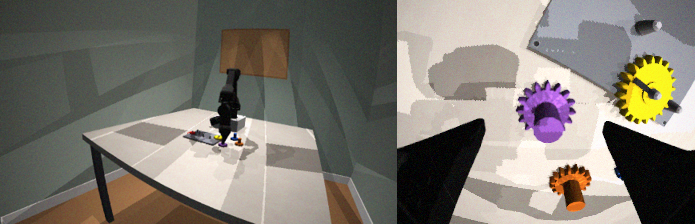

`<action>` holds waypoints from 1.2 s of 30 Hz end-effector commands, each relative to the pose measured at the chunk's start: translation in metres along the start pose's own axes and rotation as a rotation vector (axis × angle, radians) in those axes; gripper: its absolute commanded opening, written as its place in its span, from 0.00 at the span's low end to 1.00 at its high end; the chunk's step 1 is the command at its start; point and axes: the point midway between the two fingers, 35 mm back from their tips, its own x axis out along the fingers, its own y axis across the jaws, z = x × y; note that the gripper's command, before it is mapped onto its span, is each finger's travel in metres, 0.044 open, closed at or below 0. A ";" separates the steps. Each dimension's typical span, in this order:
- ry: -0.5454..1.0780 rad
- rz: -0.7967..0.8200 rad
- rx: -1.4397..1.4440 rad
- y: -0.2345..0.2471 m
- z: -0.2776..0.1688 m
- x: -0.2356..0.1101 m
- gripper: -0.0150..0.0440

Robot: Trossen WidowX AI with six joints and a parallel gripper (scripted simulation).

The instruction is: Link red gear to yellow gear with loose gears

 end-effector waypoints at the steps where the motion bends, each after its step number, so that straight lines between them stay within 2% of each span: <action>1: -0.003 -0.006 0.005 -0.002 0.000 0.005 1.00; 5: -0.003 -0.006 0.005 -0.002 0.000 0.005 1.00; 19: -0.003 -0.006 0.005 -0.002 0.000 0.005 0.38; 28: -0.003 -0.006 0.005 -0.002 0.000 0.005 0.25; 36: -0.003 -0.006 0.005 0.001 0.001 -0.017 0.25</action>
